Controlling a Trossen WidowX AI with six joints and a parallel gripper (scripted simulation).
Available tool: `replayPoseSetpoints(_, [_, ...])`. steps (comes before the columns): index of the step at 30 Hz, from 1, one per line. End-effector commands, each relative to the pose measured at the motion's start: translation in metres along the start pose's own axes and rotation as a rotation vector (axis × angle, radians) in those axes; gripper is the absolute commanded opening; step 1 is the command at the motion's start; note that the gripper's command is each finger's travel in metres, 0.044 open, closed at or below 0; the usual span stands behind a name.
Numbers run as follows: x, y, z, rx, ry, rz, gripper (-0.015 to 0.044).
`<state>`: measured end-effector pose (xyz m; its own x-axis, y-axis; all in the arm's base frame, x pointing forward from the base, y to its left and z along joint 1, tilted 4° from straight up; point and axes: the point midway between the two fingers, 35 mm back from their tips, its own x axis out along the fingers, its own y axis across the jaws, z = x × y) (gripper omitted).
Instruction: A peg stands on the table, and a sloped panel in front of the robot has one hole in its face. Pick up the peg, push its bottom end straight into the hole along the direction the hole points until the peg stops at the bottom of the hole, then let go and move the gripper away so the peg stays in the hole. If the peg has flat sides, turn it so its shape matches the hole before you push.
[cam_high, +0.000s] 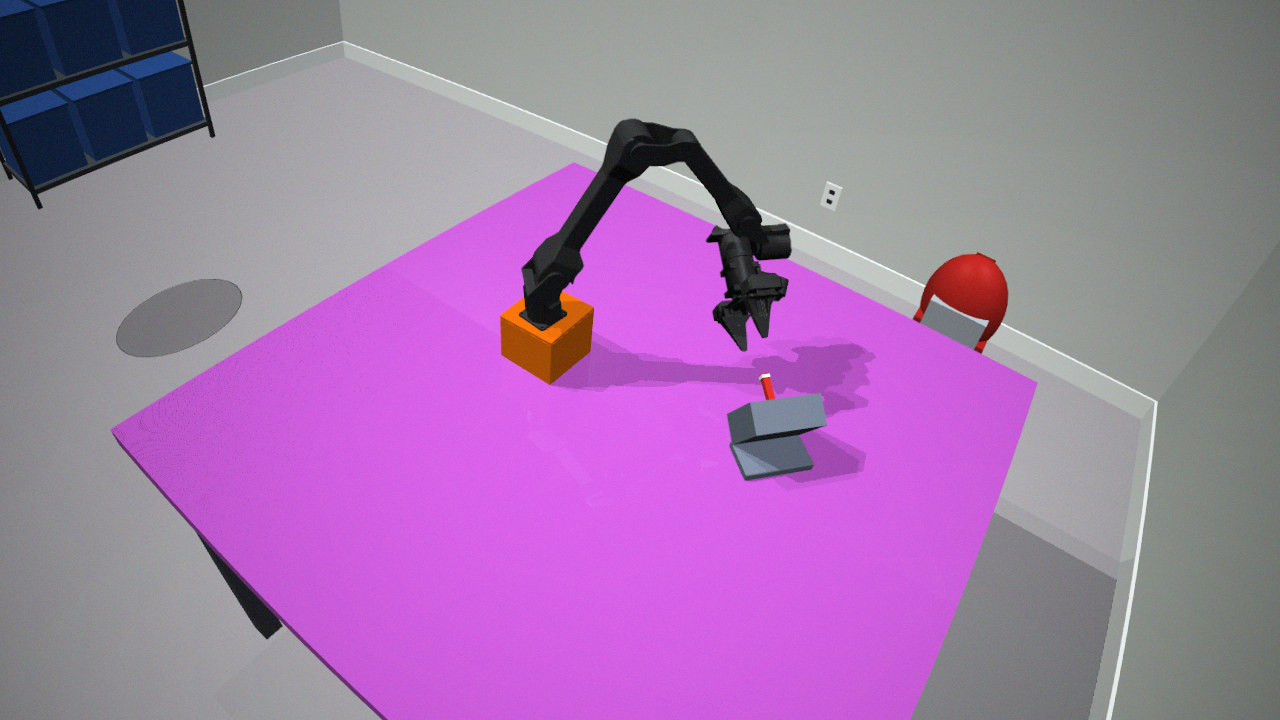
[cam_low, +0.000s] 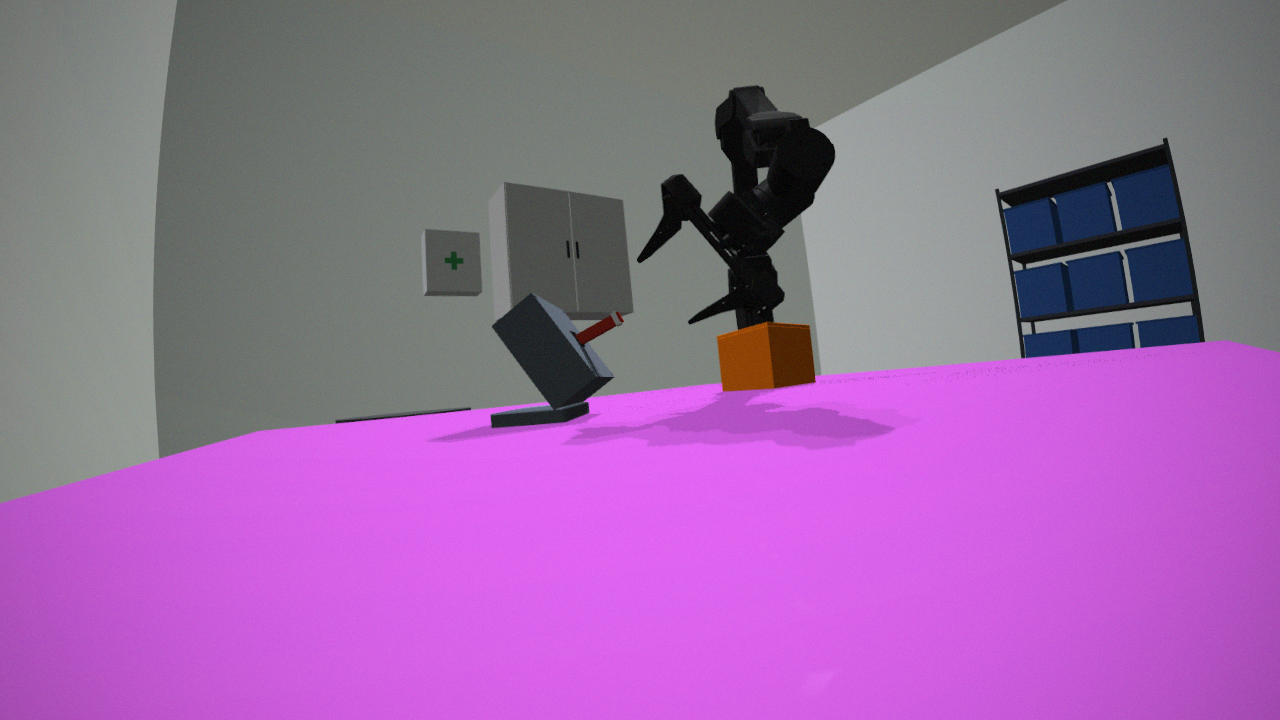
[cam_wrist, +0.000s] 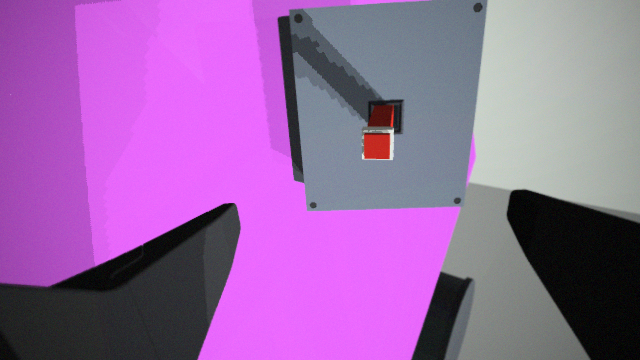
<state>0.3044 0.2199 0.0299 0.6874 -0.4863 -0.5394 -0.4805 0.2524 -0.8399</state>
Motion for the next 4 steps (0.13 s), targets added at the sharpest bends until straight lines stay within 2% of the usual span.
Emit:
replayPoseSetpoints(1, [-0.009,-0.0021,0.002,0.013,-0.008,-0.007,0.044])
replayPoseSetpoints(4, [-0.0113,-0.0018,0.0018,0.013,-0.008,-0.007,0.044])
